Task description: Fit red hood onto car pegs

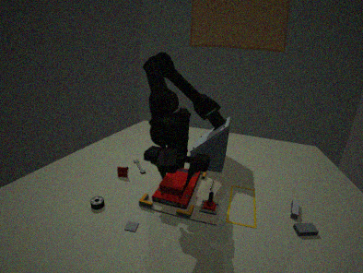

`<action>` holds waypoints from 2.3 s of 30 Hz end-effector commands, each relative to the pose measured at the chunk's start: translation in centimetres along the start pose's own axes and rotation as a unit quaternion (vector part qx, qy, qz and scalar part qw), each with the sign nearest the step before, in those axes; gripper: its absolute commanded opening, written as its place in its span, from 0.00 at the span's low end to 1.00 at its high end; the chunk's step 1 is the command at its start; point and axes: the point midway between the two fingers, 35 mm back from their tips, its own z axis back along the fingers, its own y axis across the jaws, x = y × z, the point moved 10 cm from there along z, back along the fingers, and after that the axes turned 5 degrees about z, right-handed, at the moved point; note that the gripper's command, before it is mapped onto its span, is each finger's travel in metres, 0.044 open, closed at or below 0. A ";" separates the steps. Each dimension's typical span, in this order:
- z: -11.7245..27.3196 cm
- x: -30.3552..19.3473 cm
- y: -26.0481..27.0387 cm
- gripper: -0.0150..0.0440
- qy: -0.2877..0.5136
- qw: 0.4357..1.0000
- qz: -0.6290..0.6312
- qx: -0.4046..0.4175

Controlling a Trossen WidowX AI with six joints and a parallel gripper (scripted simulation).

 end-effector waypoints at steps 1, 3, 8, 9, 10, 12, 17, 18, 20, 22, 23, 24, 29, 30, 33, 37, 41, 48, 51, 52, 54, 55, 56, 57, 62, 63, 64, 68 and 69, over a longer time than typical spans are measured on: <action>-0.6 0.0 -0.1 0.25 0.002 1.000 -0.003 0.001; -0.7 0.0 -0.1 0.25 0.002 1.000 -0.003 0.001; -0.9 0.0 -0.1 0.25 0.002 1.000 -0.003 0.001; -1.0 0.0 -0.1 0.25 0.002 1.000 -0.003 0.001; -1.0 0.0 -0.1 0.25 0.002 1.000 -0.003 0.001; -1.1 0.0 -0.1 0.25 0.002 1.000 -0.003 0.001; -1.3 0.0 -0.1 0.25 0.002 1.000 -0.002 0.001; -1.3 0.0 -0.1 0.25 0.002 1.000 -0.002 0.000; -1.4 0.0 -0.1 0.25 0.002 1.000 -0.003 0.000; -1.4 0.0 -0.1 0.25 0.002 1.000 -0.003 0.001; -1.4 0.0 -0.1 0.25 0.002 1.000 -0.003 0.001; -1.4 0.0 -0.1 0.25 0.002 1.000 -0.003 0.001; -1.2 0.1 -0.1 0.25 0.000 1.000 -0.004 0.000; -1.2 0.1 -0.1 0.30 0.000 1.000 -0.004 0.000; -1.2 0.1 -0.1 0.43 0.000 1.000 -0.004 0.000; -1.2 0.1 -0.1 0.61 0.000 1.000 -0.004 0.000; -1.2 0.1 -0.1 0.79 0.000 1.000 -0.004 0.000; -1.2 0.1 -0.1 1.00 0.000 1.000 -0.004 0.000; 0.0 0.3 -0.1 1.00 0.001 1.000 -0.004 0.001; 0.9 0.4 -0.1 1.00 0.002 1.000 -0.004 0.002; 2.8 0.6 -0.1 1.00 0.004 1.000 -0.004 0.004; 4.0 0.6 -0.1 1.00 0.005 1.000 -0.004 0.004; 5.2 0.6 -0.2 1.00 0.006 1.000 -0.004 0.004; 5.9 0.5 -0.2 1.00 0.007 1.000 -0.004 0.004; 6.1 0.5 -0.2 1.00 0.007 1.000 -0.004 0.004; 6.1 0.5 -0.2 1.00 0.007 1.000 -0.004 0.004; 6.1 0.5 -0.2 1.00 0.007 1.000 -0.004 0.004; 6.1 0.5 -0.2 1.00 0.007 1.000 -0.004 0.004; 6.1 0.5 -0.2 1.00 0.007 1.000 -0.004 0.004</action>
